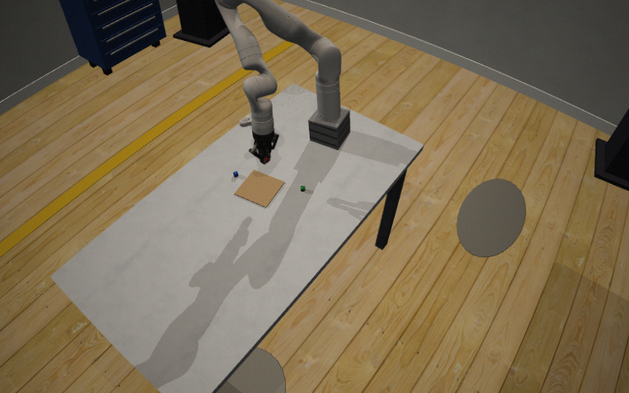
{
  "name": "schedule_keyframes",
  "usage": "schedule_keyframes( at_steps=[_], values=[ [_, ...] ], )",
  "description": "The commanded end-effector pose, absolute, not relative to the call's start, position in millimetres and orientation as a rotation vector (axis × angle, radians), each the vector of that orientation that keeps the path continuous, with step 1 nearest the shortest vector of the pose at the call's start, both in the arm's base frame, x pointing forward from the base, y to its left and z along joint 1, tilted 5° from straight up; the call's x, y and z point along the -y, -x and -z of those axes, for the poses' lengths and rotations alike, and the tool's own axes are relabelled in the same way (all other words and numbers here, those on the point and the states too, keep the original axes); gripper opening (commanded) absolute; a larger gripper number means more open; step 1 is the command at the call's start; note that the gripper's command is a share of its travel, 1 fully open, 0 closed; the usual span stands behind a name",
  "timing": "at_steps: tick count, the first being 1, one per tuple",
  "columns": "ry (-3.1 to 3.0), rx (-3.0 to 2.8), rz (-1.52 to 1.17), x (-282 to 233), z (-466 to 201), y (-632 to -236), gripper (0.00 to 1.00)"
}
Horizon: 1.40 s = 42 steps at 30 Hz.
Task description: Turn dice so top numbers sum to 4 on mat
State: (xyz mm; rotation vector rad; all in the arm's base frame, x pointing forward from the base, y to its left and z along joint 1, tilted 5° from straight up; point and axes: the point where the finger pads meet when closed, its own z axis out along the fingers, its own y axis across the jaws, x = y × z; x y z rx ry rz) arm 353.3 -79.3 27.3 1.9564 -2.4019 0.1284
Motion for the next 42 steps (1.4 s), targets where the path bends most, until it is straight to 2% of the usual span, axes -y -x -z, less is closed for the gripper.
schedule_keyframes(
  at_steps=[1, 32, 42],
  values=[
    [-1.948, 2.402, -0.122, 77.7, -25.6, -351.7, 0.11],
    [-1.921, 2.411, -0.115, 78.1, -21.5, -348.3, 0.11],
    [-1.92, 2.412, -0.117, 81.0, 10.0, -348.3, 0.11]
  ],
)
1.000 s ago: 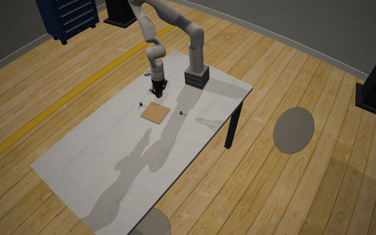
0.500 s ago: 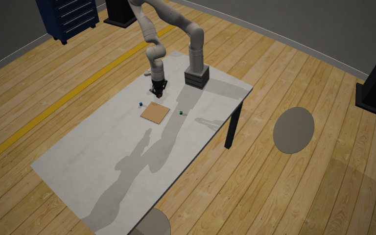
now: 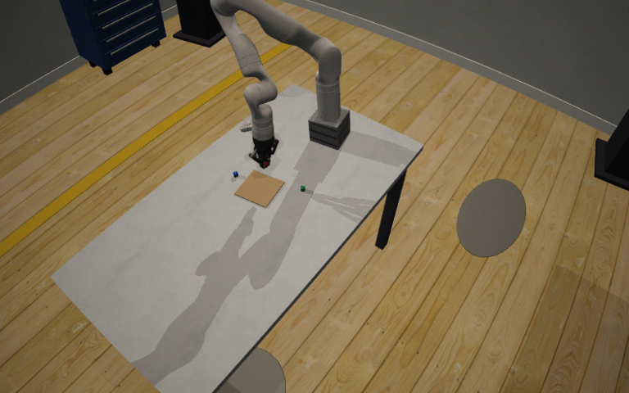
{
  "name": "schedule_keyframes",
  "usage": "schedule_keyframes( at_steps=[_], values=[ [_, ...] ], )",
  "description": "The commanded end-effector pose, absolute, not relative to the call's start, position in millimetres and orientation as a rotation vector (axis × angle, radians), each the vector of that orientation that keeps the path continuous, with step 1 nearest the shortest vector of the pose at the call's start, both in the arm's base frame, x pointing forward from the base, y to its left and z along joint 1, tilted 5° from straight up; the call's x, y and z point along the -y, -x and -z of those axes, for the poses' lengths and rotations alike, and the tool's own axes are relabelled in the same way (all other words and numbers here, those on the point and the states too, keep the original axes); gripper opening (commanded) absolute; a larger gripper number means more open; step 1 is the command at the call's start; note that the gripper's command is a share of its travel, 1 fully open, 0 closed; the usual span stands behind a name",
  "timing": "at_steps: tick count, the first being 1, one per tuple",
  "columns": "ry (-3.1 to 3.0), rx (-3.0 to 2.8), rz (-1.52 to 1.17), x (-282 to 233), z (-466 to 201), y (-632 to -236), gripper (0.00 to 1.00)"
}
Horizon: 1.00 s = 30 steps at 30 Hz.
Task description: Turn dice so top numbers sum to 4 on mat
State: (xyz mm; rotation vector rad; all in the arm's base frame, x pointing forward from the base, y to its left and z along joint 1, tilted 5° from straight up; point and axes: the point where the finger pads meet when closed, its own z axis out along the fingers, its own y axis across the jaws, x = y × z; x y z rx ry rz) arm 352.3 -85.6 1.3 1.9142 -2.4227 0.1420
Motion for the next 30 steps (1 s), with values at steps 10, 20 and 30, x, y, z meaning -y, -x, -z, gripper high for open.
schedule_keyframes(
  at_steps=[10, 20, 30],
  values=[
    [-1.92, 2.412, -0.117, 84.5, 48.7, -348.2, 0.11],
    [-1.92, 2.412, -0.117, 86.7, 73.4, -348.1, 0.11],
    [-1.92, 2.412, -0.117, 86.8, 73.9, -348.1, 0.11]
  ],
)
